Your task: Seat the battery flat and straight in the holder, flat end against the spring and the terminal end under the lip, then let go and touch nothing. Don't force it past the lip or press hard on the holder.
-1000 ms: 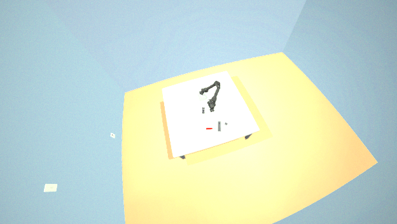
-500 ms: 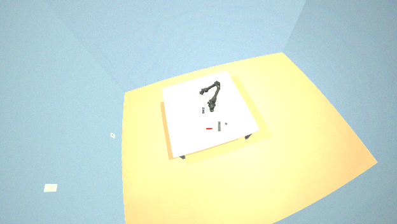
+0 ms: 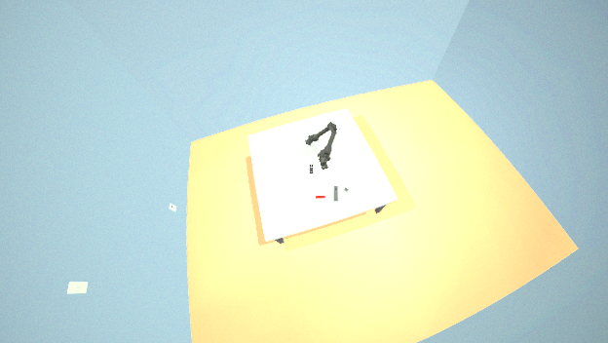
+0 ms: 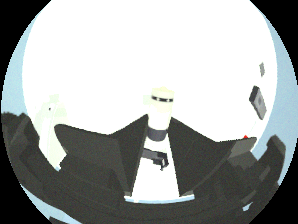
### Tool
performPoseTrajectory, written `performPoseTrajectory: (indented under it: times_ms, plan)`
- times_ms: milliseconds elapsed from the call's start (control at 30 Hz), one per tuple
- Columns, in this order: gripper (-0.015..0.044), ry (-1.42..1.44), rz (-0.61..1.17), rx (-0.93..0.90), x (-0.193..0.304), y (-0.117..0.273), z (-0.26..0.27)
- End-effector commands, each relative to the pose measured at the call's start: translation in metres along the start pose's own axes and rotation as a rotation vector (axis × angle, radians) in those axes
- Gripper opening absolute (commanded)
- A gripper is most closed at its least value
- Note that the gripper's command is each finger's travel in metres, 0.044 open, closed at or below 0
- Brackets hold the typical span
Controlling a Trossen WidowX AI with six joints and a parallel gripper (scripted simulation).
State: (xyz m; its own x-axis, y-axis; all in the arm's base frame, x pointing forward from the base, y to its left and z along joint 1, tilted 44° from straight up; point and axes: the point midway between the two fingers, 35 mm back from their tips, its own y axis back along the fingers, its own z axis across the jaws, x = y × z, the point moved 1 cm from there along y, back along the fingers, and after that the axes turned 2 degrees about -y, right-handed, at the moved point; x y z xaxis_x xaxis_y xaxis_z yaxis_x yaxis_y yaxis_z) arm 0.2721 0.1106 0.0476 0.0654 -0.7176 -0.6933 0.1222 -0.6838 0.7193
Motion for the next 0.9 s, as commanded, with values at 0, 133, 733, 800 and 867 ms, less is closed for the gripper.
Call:
performPoseTrajectory:
  times_ms: [0, 133, 733, 800, 867]
  plan:
    - [0.0069, -0.084, 0.008, -0.004, 0.006, 0.004, 0.0]
    - [0.0069, -0.339, 0.016, 0.0, 0.023, 0.008, -0.003]
    - [0.0069, -1.496, 0.025, 0.011, 0.099, 0.026, -0.002]
    - [0.0069, -1.624, 0.024, 0.011, 0.107, 0.028, -0.001]
    - [0.0069, -1.751, 0.023, 0.011, 0.116, 0.03, 0.001]
